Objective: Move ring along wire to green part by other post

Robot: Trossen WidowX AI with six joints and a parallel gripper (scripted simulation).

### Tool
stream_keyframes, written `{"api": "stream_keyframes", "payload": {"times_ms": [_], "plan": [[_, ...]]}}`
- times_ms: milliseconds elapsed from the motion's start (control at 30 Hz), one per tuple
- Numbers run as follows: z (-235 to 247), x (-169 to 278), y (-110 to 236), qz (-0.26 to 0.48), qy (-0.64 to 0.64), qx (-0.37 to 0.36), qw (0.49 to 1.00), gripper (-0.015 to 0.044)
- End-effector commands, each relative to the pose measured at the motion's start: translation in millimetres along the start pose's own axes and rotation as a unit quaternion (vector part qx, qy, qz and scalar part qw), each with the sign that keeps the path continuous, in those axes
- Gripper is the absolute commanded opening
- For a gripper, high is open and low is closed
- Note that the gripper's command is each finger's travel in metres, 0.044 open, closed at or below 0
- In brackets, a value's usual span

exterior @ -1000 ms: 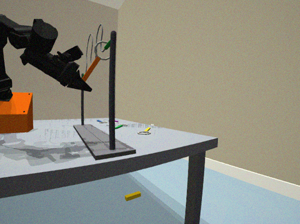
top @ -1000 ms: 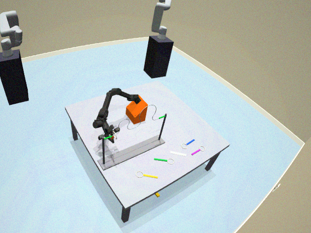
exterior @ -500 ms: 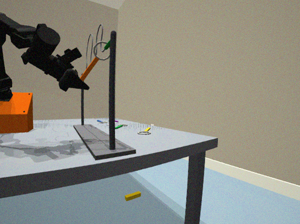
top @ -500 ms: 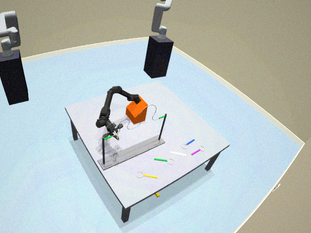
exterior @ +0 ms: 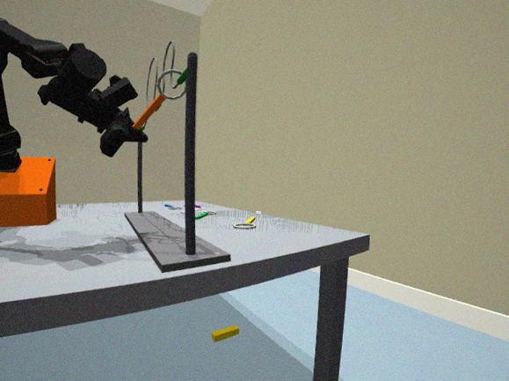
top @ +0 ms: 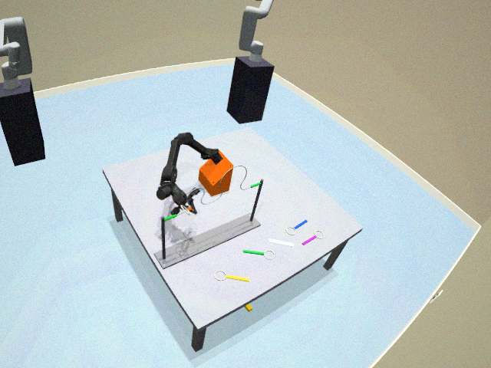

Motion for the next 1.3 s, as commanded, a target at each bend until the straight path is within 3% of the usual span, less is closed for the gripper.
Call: {"api": "stream_keyframes", "payload": {"times_ms": [0,567,1267], "plan": [[12.1,-0.6,-1.0,-0.004,-0.039,-0.024,0.999,-0.015],[60.7,-27.7,7.1,-0.03,-0.224,-0.122,0.966,-0.015],[96.9,-78.8,29.9,-0.056,-0.424,-0.228,0.875,-0.015]]}}
Point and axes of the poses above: the point midway between the two fingers, 35 mm back from their tips, its own y axis back along the fingers, its own z axis across the jaws, x = y × z, the point moved 5 cm from there along y, back along the fingers, and after that the axes turned 14 degrees about y, right-handed, at the moved point
